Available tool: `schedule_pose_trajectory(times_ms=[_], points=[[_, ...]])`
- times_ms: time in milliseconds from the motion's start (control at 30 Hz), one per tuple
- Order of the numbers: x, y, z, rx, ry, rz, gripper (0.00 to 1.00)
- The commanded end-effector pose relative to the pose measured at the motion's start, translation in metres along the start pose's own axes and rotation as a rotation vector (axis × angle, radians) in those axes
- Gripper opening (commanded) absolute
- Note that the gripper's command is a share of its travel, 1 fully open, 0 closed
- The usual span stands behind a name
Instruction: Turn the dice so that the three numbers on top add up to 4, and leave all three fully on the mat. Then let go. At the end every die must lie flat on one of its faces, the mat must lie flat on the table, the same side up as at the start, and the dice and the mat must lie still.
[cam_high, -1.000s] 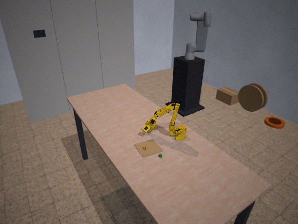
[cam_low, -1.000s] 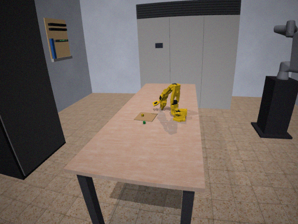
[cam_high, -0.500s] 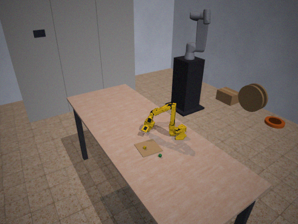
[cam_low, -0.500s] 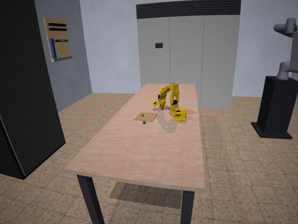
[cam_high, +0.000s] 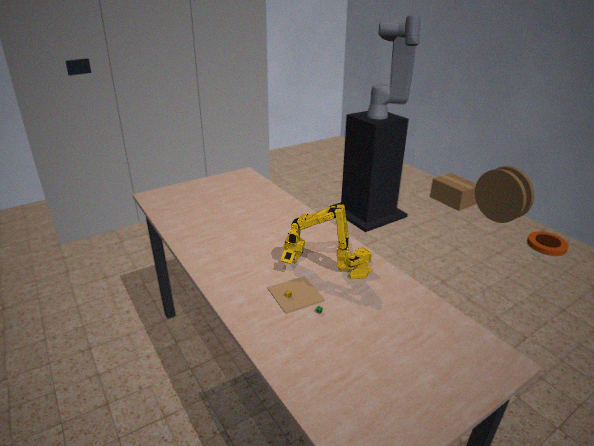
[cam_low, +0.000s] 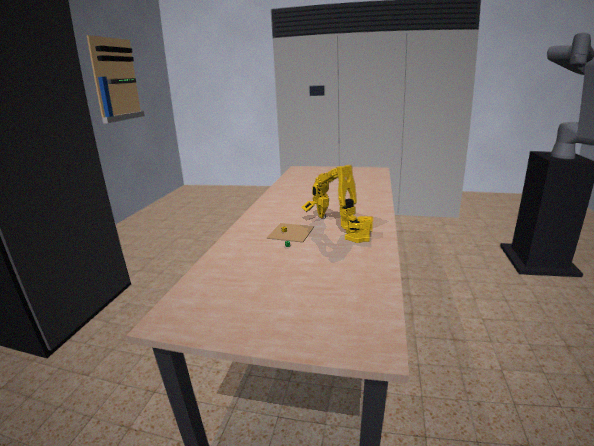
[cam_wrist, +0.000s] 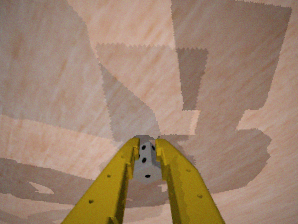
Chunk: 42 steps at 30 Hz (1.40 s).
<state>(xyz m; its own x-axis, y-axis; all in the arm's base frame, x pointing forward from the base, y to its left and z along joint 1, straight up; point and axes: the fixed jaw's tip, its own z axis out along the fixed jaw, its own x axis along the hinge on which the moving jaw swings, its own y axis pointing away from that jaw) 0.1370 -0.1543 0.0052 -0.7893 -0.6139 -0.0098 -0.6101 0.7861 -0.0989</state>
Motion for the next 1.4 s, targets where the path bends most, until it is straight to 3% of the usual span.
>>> schedule_pose_trajectory(times_ms=[0, 433, 1067, 1367], points=[[0.001, -0.002, 0.002, -0.18, 0.01, -0.059, 0.01], [0.001, -0.002, -0.001, -0.18, 0.009, -0.059, 0.0], [0.011, 0.001, -0.045, -0.18, 0.006, -0.059, 0.0], [0.012, 0.002, -0.05, -0.18, 0.005, -0.059, 0.0]])
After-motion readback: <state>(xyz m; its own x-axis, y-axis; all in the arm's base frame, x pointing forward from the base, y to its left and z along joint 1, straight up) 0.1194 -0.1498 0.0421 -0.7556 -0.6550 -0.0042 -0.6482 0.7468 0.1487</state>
